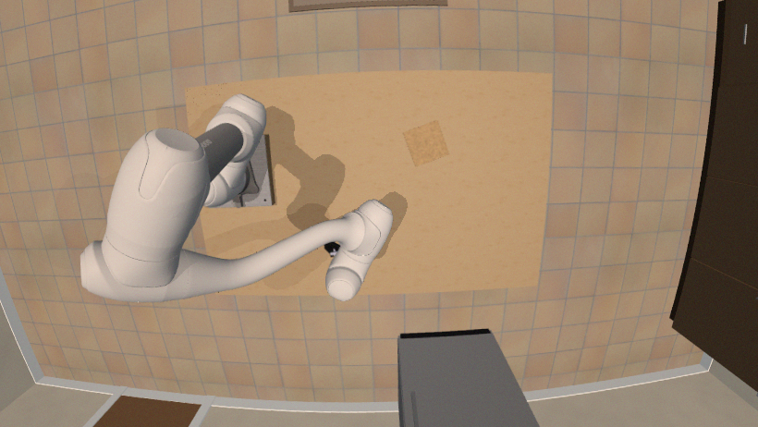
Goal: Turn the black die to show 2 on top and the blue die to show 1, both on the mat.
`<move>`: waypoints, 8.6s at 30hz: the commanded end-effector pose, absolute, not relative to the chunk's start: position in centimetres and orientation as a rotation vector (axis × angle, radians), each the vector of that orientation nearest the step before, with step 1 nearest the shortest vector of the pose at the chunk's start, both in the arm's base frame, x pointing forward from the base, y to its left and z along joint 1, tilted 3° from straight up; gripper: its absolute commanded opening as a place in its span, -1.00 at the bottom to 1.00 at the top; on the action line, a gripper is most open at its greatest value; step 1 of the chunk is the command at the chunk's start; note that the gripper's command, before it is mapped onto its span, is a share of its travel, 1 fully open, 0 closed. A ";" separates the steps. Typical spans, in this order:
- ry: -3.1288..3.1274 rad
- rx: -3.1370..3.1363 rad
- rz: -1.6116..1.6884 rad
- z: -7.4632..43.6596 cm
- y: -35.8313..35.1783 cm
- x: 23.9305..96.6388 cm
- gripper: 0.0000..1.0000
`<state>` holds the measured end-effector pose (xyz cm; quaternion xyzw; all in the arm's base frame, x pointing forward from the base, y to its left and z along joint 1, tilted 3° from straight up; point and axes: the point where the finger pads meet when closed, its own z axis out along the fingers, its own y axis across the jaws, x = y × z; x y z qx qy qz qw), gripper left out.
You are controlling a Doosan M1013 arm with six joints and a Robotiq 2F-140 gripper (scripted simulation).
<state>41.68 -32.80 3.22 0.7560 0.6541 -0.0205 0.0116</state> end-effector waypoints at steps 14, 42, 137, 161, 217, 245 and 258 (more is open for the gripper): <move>2.040 2.358 -0.064 3.2 -32.8 41.7 1.00; 2.040 2.358 -0.064 3.0 -31.6 51.9 1.00; 1.331 2.809 -0.051 11.6 -38.2 48.9 1.00; 0.659 3.031 -0.038 11.8 -43.6 42.9 1.00; 0.659 3.031 -0.038 8.5 -43.7 42.8 -0.30; 0.659 3.031 -0.038 5.5 -43.9 42.8 -0.30; 0.659 3.031 -0.038 3.8 -44.0 42.8 -0.30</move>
